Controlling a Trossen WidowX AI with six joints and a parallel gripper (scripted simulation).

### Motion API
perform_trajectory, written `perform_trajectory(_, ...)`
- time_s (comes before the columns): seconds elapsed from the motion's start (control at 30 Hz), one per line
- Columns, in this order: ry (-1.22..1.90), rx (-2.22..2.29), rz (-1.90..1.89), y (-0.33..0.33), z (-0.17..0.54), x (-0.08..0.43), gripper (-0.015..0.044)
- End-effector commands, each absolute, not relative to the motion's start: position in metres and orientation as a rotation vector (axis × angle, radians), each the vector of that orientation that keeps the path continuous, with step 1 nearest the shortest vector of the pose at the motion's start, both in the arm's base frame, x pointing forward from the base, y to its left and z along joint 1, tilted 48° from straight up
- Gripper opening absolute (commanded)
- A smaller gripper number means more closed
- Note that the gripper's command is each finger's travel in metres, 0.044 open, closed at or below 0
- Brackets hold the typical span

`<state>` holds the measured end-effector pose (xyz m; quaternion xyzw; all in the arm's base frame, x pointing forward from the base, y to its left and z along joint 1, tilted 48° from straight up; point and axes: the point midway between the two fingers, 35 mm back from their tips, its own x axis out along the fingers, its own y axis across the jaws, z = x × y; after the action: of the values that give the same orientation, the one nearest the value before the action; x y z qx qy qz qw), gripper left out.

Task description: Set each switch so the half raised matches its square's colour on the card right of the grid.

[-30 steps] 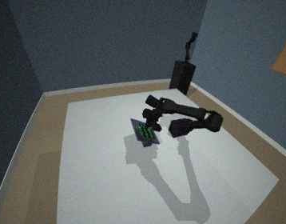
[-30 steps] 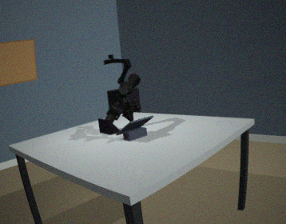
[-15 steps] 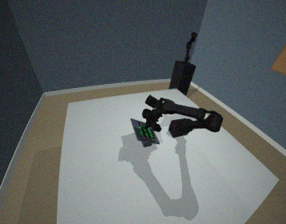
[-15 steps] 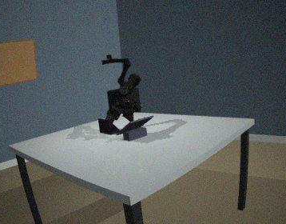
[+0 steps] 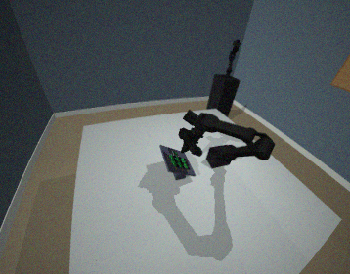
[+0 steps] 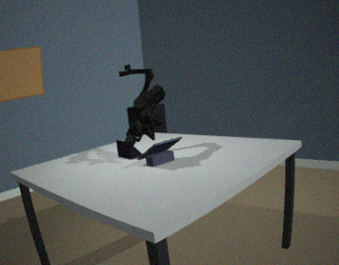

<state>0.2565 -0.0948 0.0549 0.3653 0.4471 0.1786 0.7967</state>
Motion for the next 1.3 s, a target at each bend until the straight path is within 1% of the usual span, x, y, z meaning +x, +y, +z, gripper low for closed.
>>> perform_trajectory(0.0,0.937,0.771,0.376,-0.111,0.073,0.244,0.0)
perform_trajectory(0.17,0.937,0.771,0.376,-0.105,0.075,0.239,0.0)
perform_trajectory(0.33,0.939,0.775,0.376,-0.063,0.083,0.202,0.0)
perform_trajectory(0.4,0.939,0.775,0.377,-0.057,0.083,0.197,0.0)
perform_trajectory(0.57,0.939,0.775,0.375,-0.056,0.082,0.197,0.0)
perform_trajectory(0.73,0.915,0.778,0.366,-0.037,0.064,0.215,0.0)
perform_trajectory(1.27,0.912,0.779,0.367,-0.027,0.055,0.224,0.0)
